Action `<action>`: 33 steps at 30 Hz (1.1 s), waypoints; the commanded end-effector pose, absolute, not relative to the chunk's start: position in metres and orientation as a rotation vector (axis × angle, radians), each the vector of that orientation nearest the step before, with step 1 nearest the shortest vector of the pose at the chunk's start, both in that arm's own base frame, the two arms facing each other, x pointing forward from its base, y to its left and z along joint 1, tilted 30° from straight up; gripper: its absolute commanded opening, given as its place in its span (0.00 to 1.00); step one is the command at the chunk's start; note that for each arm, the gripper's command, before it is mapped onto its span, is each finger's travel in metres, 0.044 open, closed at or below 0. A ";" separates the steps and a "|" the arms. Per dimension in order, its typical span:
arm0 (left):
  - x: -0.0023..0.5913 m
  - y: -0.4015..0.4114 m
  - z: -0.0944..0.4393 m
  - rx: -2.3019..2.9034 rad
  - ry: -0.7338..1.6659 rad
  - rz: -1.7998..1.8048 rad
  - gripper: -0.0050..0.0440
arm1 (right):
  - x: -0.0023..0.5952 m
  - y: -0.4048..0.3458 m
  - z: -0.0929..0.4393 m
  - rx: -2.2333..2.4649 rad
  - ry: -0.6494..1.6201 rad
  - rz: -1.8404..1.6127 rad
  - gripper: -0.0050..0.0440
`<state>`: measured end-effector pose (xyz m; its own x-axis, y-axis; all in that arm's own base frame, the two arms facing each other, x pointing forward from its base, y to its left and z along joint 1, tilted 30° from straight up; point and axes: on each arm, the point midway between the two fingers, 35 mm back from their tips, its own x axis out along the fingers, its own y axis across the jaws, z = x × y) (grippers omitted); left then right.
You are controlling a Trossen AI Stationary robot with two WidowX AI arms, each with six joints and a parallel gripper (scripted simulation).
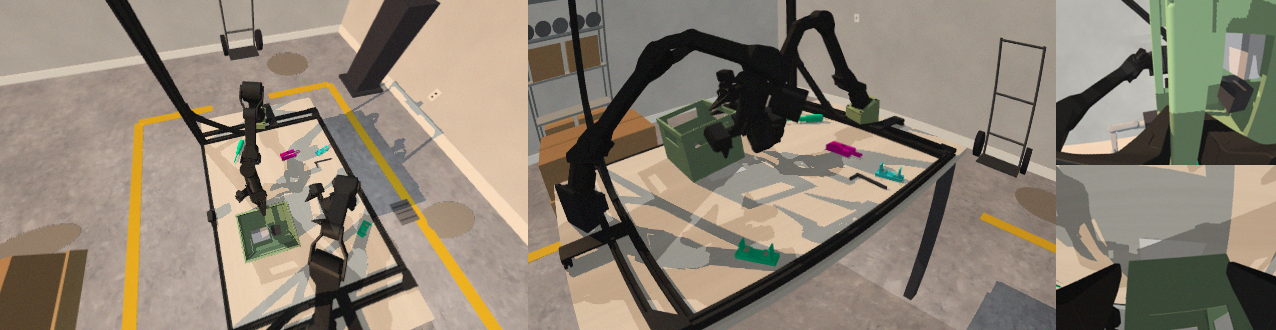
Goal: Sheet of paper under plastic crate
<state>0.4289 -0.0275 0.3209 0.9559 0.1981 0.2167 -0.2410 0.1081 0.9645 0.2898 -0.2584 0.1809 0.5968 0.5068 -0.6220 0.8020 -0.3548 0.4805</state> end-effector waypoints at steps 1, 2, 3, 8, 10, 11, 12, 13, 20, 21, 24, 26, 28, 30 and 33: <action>0.420 -0.025 0.350 1.407 -0.095 0.384 0.10 | 0.289 -0.259 0.180 2.029 1.039 -0.478 0.92; 0.420 -0.025 0.350 1.407 -0.095 0.384 0.10 | 0.289 -0.259 0.180 2.029 1.039 -0.478 0.92; 0.420 -0.025 0.350 1.407 -0.095 0.384 0.10 | 0.289 -0.259 0.180 2.029 1.039 -0.478 0.92; 0.420 -0.025 0.350 1.407 -0.095 0.384 0.10 | 0.289 -0.259 0.180 2.029 1.039 -0.478 0.92; 0.420 -0.025 0.350 1.407 -0.095 0.384 0.10 | 0.289 -0.259 0.180 2.029 1.039 -0.478 0.92; 0.420 -0.025 0.350 1.407 -0.095 0.384 0.10 | 0.289 -0.259 0.180 2.029 1.039 -0.478 0.92; 0.420 -0.025 0.350 1.407 -0.095 0.384 0.10 | 0.289 -0.259 0.180 2.029 1.039 -0.478 0.92; 0.420 -0.025 0.350 1.407 -0.095 0.384 0.10 | 0.289 -0.259 0.180 2.029 1.039 -0.478 0.92; 0.420 -0.025 0.350 1.407 -0.095 0.384 0.10 | 0.289 -0.259 0.180 2.029 1.039 -0.478 0.92; 0.420 -0.025 0.350 1.407 -0.095 0.384 0.10 | 0.289 -0.259 0.180 2.029 1.039 -0.478 0.92; 0.424 -0.025 0.347 1.407 -0.086 0.374 0.10 | 0.289 -0.259 0.180 2.029 1.039 -0.478 0.92; 0.426 -0.026 0.342 1.407 -0.090 0.378 0.10 | 0.289 -0.259 0.180 2.029 1.039 -0.478 0.92; 0.426 -0.026 0.342 1.407 -0.090 0.378 0.10 | 0.289 -0.259 0.180 2.029 1.039 -0.478 0.92; 0.430 -0.026 0.335 1.407 -0.090 0.378 0.10 | 0.289 -0.259 0.180 2.029 1.039 -0.478 0.92; 0.433 -0.027 0.328 1.407 -0.091 0.380 0.10 | 0.289 -0.259 0.180 2.029 1.039 -0.478 0.92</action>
